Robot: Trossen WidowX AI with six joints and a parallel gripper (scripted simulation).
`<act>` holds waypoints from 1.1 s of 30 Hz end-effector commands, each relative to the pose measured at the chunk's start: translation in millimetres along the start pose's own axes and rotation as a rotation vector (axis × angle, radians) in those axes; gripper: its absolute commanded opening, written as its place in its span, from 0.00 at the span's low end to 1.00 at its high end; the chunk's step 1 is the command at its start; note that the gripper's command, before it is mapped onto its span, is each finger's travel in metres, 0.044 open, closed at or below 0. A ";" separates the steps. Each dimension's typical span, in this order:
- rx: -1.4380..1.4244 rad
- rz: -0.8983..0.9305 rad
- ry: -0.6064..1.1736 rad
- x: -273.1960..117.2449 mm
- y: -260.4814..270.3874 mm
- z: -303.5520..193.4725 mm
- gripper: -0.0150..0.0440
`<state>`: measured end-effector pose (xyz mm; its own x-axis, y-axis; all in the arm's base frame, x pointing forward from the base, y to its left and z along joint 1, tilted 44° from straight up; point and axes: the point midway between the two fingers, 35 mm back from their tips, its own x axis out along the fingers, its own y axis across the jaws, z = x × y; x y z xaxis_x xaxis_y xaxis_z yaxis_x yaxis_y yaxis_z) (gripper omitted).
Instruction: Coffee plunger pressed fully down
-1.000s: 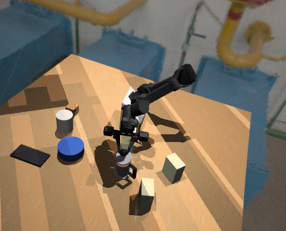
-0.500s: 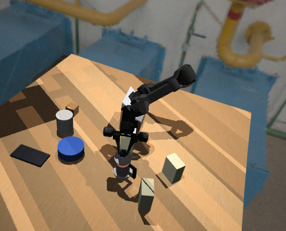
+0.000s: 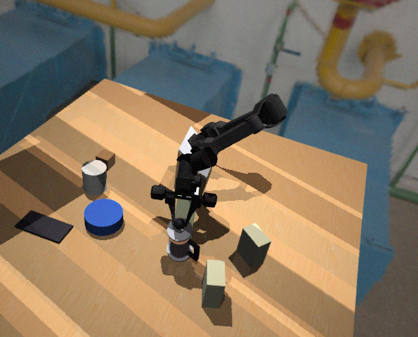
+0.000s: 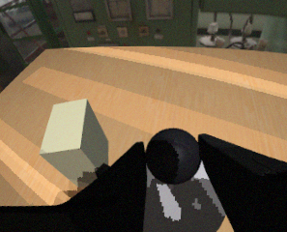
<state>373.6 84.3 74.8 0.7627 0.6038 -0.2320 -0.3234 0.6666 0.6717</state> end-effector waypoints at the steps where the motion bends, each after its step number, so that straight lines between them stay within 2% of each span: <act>1: 0.001 -0.001 0.001 -0.1 -0.2 -0.4 0.56; 11: 0.001 -0.001 0.001 -0.1 -0.2 -0.4 1.00; 18: -0.001 -0.004 0.007 -12.3 -0.1 10.2 1.00; 26: 0.004 -0.003 0.015 -76.5 10.7 45.2 1.00; 33: 0.004 -0.003 0.015 -77.7 10.4 44.7 1.00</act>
<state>337.1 25.1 130.2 0.7565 0.6061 -0.2457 -0.3144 0.6664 0.6761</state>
